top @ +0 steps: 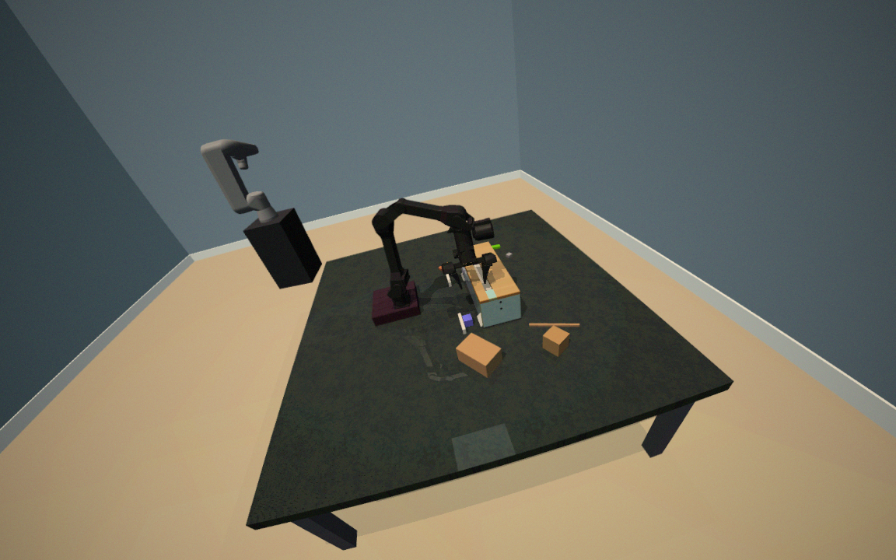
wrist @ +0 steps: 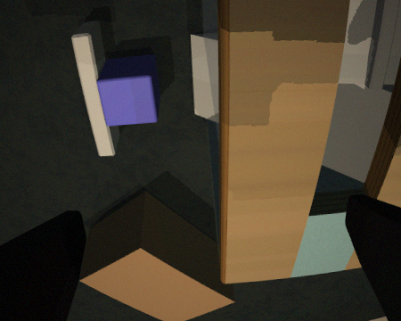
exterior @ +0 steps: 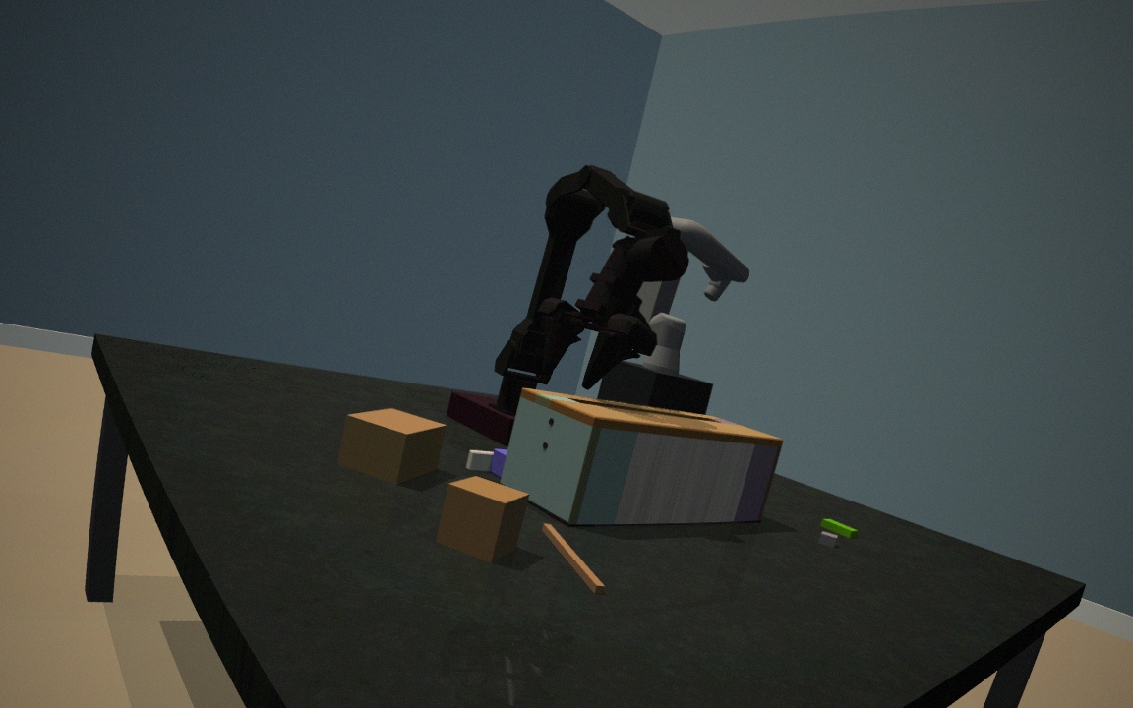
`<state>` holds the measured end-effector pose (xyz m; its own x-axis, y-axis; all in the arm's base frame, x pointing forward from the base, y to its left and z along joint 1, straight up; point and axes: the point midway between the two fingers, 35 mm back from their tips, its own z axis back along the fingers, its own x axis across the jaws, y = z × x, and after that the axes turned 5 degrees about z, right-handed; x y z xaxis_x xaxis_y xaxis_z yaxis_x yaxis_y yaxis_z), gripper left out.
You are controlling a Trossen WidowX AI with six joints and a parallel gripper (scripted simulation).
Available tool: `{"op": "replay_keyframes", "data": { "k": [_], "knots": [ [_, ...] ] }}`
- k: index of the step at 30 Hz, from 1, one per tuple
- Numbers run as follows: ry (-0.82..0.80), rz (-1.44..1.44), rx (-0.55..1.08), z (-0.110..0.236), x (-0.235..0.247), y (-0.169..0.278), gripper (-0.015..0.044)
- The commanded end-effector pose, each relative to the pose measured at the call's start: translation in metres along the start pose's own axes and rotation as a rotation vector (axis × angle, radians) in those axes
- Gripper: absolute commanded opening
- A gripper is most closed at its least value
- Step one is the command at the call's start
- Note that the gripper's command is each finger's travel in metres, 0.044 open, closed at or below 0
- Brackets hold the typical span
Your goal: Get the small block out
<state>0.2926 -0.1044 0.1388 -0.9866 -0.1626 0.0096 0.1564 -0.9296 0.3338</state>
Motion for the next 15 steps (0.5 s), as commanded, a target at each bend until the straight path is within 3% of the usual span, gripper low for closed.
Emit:
{"op": "replay_keyframes", "data": {
  "k": [1, 3, 8, 15],
  "knots": [
    [0.001, 0.0, 0.0, 0.0, 0.0, 0.0, 0.04],
    [0.001, 0.0, 0.0, 0.0, 0.0, 0.0, 0.04],
    [0.057, -0.401, -0.016, 0.005, 0.004, 0.02, 0.0285],
    [0.051, -1.133, -0.124, 0.002, 0.012, 0.023, 0.0285]
  ]
}}
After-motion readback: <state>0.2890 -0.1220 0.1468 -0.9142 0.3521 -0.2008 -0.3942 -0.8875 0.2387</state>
